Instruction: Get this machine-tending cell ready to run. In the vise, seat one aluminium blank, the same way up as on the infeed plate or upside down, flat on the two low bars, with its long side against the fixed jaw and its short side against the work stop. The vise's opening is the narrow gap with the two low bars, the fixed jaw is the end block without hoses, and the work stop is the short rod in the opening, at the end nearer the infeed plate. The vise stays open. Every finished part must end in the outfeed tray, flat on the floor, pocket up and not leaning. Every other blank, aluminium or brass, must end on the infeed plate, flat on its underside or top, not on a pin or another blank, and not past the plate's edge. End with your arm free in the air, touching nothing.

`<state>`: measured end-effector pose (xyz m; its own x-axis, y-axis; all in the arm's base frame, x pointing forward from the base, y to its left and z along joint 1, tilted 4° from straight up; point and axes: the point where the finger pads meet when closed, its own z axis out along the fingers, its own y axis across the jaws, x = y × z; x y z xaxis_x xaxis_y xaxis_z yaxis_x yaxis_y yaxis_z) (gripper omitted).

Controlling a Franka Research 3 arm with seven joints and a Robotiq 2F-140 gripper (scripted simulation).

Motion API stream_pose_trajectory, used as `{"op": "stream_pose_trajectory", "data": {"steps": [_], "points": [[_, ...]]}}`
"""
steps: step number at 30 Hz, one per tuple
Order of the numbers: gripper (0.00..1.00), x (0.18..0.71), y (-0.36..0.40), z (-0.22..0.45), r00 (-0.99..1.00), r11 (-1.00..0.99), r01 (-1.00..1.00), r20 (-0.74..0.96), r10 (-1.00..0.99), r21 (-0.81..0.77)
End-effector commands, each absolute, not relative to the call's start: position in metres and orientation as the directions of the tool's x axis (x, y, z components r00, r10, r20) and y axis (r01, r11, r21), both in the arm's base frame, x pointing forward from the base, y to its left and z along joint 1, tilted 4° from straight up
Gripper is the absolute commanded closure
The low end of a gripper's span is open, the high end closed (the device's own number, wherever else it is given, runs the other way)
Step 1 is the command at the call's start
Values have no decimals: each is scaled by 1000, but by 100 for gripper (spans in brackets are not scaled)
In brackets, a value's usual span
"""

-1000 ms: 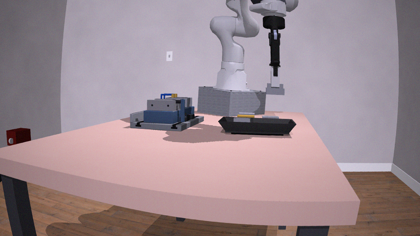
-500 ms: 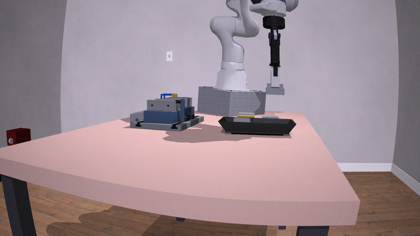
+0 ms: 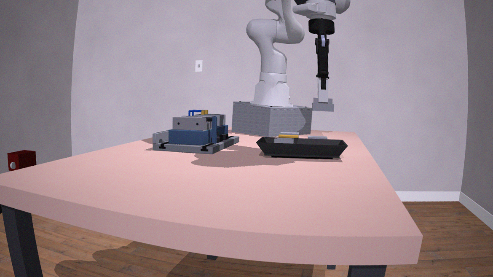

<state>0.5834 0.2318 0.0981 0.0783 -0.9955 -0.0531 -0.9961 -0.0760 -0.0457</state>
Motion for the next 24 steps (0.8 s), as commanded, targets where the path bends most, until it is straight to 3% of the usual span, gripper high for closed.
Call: {"op": "stream_pose_trajectory", "data": {"steps": [1, 24], "points": [[100, 585, 231, 100, 84, -82, -995, -51, -995, -49], [100, 586, 232, 91, 81, -79, -996, -52, -995, -49]]}}
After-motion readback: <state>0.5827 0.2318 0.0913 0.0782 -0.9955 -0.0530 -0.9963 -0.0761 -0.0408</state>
